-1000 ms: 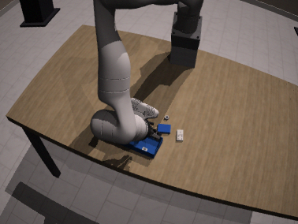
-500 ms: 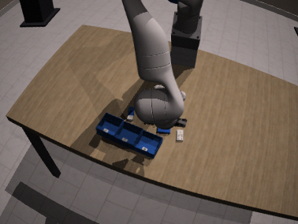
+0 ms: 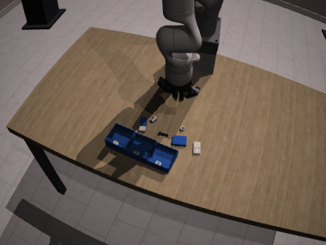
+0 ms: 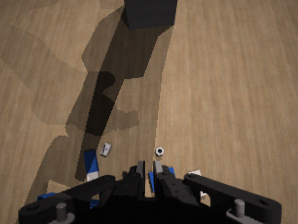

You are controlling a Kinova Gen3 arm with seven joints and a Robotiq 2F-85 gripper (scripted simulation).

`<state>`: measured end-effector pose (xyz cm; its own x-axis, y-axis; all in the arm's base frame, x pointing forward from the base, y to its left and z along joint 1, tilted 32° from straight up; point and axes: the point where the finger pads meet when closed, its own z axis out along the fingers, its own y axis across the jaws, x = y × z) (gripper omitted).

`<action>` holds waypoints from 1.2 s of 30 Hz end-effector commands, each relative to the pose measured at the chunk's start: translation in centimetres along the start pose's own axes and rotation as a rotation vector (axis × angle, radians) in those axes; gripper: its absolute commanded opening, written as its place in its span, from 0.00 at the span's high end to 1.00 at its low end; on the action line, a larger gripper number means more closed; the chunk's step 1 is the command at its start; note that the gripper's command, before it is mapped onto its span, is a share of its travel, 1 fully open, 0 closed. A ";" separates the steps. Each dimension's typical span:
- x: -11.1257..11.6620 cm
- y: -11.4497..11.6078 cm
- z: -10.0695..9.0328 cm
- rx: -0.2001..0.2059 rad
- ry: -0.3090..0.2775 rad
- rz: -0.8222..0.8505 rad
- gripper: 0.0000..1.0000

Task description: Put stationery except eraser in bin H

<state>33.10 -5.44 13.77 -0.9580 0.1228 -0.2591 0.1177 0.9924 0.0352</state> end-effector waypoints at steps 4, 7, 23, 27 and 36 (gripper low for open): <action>-0.2 -0.8 -0.1 -0.025 -0.199 0.036 0.91; -0.2 -0.8 -0.1 -0.035 -0.267 0.048 0.91; -0.2 -0.8 -0.1 -0.040 -0.298 0.052 0.91; -2.4 -2.3 0.4 -0.021 -0.323 -0.048 0.91; -4.3 -7.7 4.3 0.043 -0.301 -0.494 0.91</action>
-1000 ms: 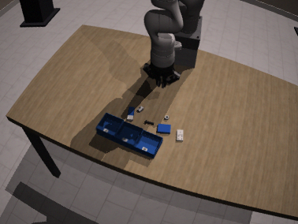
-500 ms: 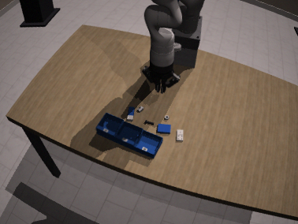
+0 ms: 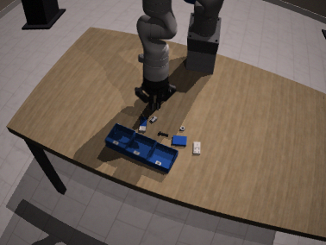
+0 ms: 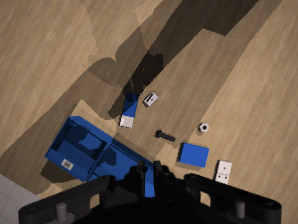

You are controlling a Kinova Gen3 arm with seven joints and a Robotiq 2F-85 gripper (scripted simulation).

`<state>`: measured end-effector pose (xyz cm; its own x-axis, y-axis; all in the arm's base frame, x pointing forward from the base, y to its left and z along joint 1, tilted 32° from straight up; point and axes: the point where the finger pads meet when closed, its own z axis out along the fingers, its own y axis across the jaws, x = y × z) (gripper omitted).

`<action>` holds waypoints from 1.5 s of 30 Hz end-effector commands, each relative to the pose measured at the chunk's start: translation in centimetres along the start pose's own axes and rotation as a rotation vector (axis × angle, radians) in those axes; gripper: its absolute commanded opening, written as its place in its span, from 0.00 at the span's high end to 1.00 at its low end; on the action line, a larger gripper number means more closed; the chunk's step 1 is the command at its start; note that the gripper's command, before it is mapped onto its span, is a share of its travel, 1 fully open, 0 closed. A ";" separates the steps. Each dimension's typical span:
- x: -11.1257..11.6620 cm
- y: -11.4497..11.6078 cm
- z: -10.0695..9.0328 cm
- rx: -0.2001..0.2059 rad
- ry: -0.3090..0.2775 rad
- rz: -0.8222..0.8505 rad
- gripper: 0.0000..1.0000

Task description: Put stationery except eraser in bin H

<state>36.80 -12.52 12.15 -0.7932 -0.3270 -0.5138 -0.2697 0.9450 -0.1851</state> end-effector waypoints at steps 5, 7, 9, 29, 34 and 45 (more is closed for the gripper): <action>1.0 -4.3 4.2 -0.011 0.008 -0.292 0.91; 1.1 -5.0 4.6 -0.011 0.008 -0.342 0.91; 1.1 -5.7 5.1 -0.011 0.007 -0.392 0.91; 1.7 -11.3 9.1 -0.014 0.002 -1.292 0.91; 1.7 -11.3 9.1 -0.015 0.000 -1.542 0.91; 1.7 -11.3 9.1 -0.016 -0.004 -1.992 0.91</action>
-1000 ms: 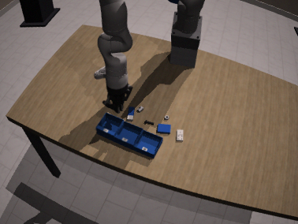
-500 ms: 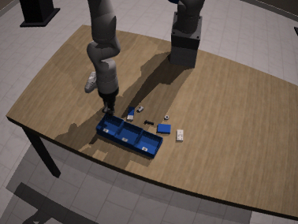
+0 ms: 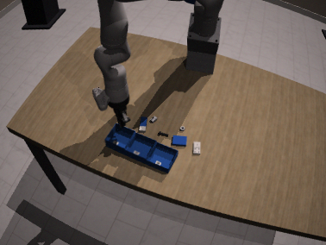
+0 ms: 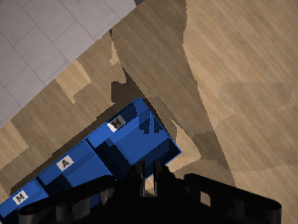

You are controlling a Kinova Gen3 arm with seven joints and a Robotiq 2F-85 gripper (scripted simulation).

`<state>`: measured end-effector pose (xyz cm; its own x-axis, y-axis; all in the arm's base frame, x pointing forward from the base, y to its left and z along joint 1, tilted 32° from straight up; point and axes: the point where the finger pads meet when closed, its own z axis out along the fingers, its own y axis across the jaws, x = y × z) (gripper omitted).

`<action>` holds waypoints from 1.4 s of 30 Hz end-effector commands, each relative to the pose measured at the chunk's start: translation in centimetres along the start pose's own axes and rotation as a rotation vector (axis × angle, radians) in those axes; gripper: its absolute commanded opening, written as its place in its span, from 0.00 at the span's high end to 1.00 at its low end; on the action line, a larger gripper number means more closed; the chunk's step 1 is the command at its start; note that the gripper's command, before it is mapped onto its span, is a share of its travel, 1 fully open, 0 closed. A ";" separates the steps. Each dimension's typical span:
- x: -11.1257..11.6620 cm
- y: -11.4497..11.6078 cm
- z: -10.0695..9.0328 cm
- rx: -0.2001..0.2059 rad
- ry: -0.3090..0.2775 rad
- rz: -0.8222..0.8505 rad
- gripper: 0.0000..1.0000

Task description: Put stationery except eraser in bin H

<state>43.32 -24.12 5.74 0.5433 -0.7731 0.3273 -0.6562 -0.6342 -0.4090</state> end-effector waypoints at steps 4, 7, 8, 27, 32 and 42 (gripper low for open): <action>-0.1 -0.3 0.1 0.003 0.017 -0.267 0.91; -0.1 -0.3 0.1 0.002 0.017 -0.417 0.91; -0.1 -0.3 0.1 0.001 0.017 -0.467 0.91; -0.1 -0.3 1.1 0.000 0.018 -0.649 0.91; -0.1 -0.3 1.9 0.000 0.018 -0.649 0.91; -0.1 -0.3 4.6 0.000 0.018 -0.649 0.91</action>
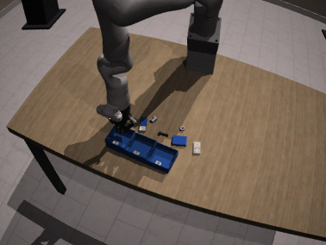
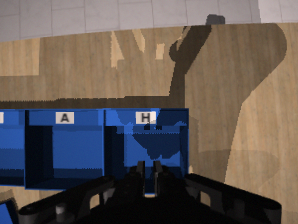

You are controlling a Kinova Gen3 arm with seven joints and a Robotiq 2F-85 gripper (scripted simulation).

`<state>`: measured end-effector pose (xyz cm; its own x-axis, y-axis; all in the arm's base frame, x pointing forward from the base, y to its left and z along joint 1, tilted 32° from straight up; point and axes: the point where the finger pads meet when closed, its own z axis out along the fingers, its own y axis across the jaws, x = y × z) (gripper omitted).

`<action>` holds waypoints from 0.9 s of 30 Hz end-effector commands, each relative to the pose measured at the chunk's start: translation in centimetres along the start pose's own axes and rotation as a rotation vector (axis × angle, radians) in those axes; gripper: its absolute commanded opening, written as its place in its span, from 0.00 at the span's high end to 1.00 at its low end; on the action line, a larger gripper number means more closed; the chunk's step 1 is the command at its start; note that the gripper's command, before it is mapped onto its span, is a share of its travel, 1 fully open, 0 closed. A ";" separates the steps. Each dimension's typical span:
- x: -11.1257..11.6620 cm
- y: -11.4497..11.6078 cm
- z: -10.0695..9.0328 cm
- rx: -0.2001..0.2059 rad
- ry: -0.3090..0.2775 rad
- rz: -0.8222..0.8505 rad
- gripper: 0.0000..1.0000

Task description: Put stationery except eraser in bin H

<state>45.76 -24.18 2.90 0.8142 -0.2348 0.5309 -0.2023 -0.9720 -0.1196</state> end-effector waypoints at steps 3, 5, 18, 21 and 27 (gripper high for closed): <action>-0.5 -0.3 1.7 0.005 -0.011 -0.002 0.91; -0.5 -0.3 1.9 0.005 -0.011 -0.002 0.91; -0.5 -0.3 2.3 0.005 -0.011 -0.002 0.91; -0.5 -0.3 2.3 0.005 -0.011 -0.002 0.91; -0.5 -0.3 2.3 0.005 -0.011 -0.002 0.91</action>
<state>46.65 -23.79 0.68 0.8213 -0.2329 0.5208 -0.1973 -0.9725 -0.1237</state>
